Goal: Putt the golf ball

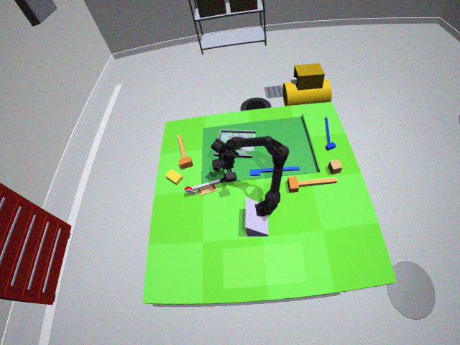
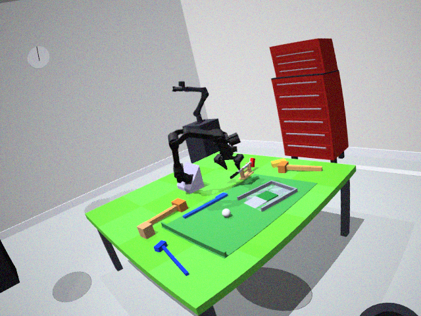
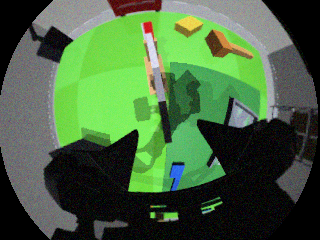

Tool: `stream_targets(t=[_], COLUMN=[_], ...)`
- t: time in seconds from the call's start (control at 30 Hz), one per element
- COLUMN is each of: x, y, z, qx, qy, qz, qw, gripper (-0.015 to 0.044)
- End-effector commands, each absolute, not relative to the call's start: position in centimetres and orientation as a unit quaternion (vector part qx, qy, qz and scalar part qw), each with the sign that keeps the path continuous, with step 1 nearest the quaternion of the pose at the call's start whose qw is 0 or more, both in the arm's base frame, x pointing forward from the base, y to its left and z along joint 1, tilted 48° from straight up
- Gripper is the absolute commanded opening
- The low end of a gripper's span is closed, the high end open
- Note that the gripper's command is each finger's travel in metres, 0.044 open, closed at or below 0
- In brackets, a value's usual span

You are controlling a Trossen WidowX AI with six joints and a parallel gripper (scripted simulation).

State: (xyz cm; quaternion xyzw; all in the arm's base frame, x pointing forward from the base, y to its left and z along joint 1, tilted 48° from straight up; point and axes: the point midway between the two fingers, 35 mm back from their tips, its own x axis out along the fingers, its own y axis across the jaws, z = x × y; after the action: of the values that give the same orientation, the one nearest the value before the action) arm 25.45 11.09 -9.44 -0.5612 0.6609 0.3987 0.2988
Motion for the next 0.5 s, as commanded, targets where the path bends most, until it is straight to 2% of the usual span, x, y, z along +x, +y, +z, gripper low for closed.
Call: stream_targets(t=[0.0,0.47], x=[25.2,24.6], y=[10.5,7.7], z=[-9.9,-12.5], qx=[-0.565,-0.565], qy=[0.660,0.660], qz=[0.401,0.400], qw=[0.292,0.292], gripper=[0.0440,0.0440])
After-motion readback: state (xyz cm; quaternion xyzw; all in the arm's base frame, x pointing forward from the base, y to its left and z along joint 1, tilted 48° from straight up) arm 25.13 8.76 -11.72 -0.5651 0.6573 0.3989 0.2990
